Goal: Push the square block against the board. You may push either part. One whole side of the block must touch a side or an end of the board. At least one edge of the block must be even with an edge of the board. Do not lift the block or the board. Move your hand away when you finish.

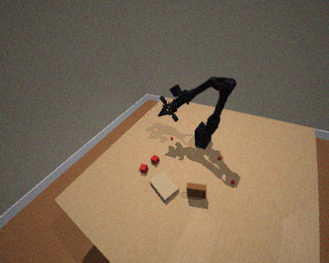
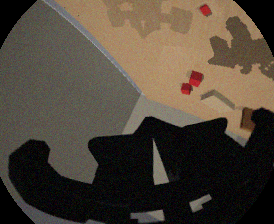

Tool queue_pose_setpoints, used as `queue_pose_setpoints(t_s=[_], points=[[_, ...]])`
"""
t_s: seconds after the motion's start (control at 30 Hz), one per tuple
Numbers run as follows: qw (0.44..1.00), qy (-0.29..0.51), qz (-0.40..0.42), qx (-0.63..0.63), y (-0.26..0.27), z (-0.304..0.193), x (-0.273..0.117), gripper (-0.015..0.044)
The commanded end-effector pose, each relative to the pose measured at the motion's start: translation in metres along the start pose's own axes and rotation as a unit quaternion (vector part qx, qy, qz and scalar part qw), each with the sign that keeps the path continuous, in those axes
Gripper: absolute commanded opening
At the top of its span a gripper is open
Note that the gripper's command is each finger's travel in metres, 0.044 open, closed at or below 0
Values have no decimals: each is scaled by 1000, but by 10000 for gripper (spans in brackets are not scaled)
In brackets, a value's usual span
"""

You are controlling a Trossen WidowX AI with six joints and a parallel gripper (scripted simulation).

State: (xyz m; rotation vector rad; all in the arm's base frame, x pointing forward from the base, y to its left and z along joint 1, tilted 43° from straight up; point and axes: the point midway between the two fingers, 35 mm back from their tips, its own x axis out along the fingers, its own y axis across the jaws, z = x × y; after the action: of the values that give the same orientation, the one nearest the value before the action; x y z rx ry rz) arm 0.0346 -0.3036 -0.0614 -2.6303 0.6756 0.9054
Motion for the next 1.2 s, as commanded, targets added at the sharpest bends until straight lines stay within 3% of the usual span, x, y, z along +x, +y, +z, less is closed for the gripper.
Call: queue_pose_setpoints(t_s=[0.0,0.43,1.17], points=[[998,-8,-19,-57,-3,-14,9,0],[971,-18,-90,-222,-26,-52,38,0],[870,16,-197,-451,-89,-110,78,0]])
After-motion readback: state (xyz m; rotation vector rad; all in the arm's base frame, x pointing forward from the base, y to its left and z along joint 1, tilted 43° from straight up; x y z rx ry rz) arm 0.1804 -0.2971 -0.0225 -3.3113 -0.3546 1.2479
